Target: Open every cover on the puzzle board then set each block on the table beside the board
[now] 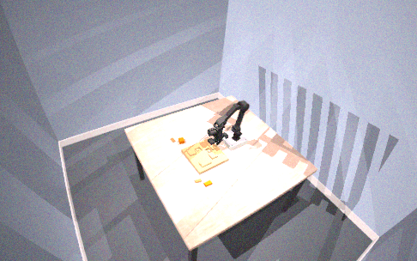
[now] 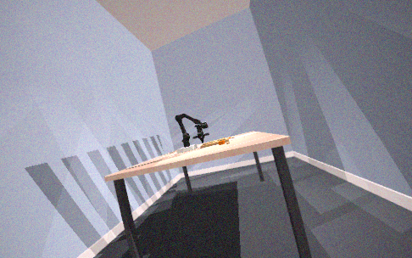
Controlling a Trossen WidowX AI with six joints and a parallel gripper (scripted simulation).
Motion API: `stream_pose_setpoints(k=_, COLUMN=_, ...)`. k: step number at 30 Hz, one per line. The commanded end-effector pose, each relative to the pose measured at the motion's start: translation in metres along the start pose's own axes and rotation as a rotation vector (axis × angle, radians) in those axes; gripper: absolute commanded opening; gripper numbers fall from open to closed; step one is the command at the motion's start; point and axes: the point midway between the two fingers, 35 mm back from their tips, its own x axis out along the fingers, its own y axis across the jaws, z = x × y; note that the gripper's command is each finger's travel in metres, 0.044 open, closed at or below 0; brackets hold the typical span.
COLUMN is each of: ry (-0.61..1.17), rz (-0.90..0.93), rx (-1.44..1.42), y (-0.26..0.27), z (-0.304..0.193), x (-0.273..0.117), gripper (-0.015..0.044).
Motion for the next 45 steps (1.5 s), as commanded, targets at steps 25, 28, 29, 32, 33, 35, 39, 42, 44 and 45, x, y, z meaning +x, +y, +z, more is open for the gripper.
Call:
stream_pose_setpoints(k=25, ry=0.006, rz=-0.003, rx=0.004, y=0.011, z=-0.005, x=0.015, gripper=0.0)
stream_pose_setpoints(k=28, ry=0.006, rz=-0.002, rx=0.004, y=0.015, z=-0.007, x=0.016, gripper=0.0)
stream_pose_setpoints(k=29, ry=0.006, rz=-0.002, rx=0.004, y=0.016, z=-0.007, x=0.016, gripper=0.0)
stream_pose_setpoints(k=32, ry=0.006, rz=-0.002, rx=0.004, y=0.018, z=-0.007, x=0.016, gripper=0.0)
stream_pose_setpoints(k=33, ry=0.006, rz=-0.002, rx=0.004, y=0.018, z=-0.007, x=0.016, gripper=0.0)
stream_pose_setpoints(k=35, ry=0.006, rz=-0.002, rx=0.004, y=0.02, z=-0.007, x=0.016, gripper=0.0)
stream_pose_setpoints(k=39, ry=0.006, rz=-0.001, rx=0.004, y=0.025, z=-0.008, x=0.016, gripper=0.0)
stream_pose_setpoints(k=42, ry=0.006, rz=-0.001, rx=0.004, y=0.029, z=-0.008, x=0.016, gripper=0.0)
stream_pose_setpoints(k=44, ry=0.006, rz=-0.001, rx=0.004, y=0.032, z=-0.008, x=0.016, gripper=0.0)
stream_pose_setpoints(k=45, ry=0.006, rz=-0.001, rx=0.004, y=0.033, z=-0.008, x=0.016, gripper=0.0)
